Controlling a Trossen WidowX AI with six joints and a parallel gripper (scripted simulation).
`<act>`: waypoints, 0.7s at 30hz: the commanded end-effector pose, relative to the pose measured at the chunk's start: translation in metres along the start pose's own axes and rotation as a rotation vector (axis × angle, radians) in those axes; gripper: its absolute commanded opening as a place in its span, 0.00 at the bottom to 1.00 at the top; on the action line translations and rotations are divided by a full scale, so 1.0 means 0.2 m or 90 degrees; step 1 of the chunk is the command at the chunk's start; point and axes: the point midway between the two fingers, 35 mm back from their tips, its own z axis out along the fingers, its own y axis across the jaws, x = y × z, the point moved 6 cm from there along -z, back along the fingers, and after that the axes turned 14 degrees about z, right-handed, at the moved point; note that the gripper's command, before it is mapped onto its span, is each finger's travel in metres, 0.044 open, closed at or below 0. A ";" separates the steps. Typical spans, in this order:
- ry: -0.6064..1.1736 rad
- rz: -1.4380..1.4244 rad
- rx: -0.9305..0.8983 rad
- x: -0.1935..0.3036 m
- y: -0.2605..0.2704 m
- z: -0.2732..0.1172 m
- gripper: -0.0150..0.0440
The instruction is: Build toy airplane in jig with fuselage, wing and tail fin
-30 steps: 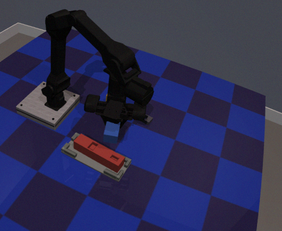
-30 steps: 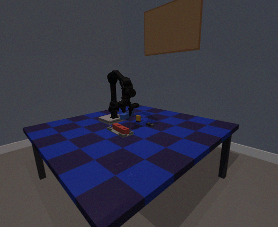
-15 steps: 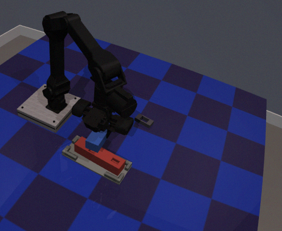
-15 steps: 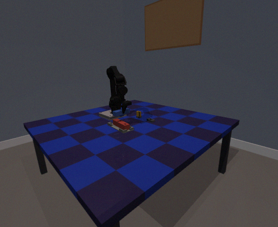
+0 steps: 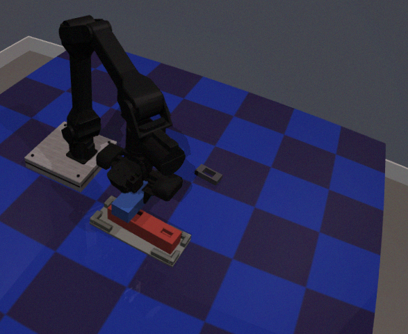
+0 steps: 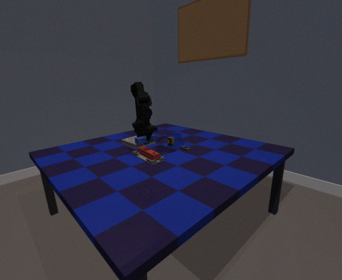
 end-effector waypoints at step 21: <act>-0.002 0.004 0.001 0.00 0.00 0.06 0.58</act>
